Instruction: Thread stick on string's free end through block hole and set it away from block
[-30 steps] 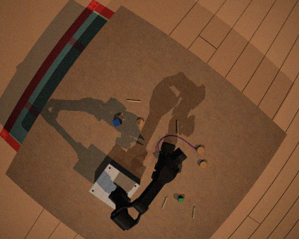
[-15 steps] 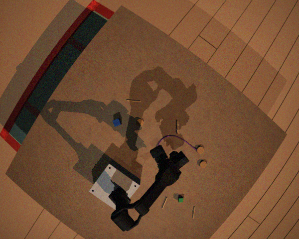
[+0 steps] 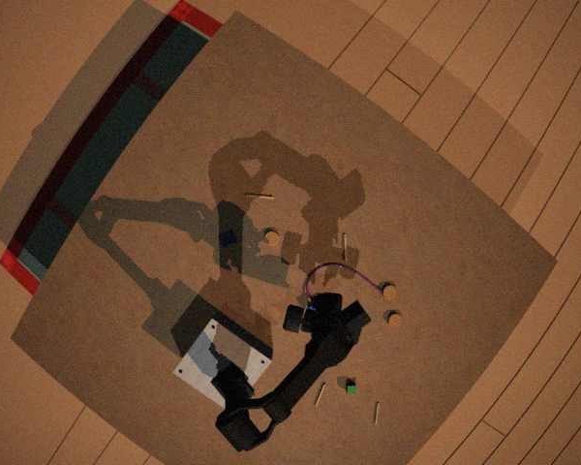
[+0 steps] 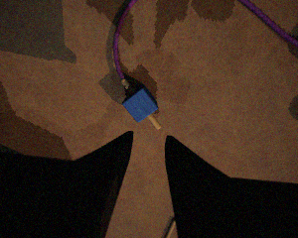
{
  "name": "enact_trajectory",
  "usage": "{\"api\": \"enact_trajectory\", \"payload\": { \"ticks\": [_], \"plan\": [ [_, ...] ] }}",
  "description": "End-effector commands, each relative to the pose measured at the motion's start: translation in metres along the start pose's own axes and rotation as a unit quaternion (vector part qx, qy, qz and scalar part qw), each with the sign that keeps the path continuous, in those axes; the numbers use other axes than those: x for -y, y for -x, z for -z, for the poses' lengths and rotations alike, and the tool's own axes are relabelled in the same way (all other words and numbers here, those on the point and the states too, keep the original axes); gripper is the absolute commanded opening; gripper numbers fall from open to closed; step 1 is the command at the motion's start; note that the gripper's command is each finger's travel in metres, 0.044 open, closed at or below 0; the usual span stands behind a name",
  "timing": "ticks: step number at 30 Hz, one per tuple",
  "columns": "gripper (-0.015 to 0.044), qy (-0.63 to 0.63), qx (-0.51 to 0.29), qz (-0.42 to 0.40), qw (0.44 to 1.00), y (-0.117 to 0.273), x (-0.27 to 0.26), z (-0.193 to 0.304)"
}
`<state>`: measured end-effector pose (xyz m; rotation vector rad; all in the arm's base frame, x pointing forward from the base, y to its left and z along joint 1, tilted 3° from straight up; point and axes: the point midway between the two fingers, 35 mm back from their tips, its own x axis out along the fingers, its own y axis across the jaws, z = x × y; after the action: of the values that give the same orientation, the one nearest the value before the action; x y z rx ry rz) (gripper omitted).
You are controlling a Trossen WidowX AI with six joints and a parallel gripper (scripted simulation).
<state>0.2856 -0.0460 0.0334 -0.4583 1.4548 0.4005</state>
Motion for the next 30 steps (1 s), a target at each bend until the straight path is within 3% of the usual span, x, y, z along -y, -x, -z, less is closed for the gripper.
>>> {"api": "enact_trajectory", "payload": {
  "ticks": [1,30],
  "plan": [
    [0.0123,0.372,-0.009,-0.002,0.928,0.000,0.007,0.013],
    [0.0123,0.374,-0.009,-0.002,0.927,-0.015,0.008,0.012]
  ]
}}
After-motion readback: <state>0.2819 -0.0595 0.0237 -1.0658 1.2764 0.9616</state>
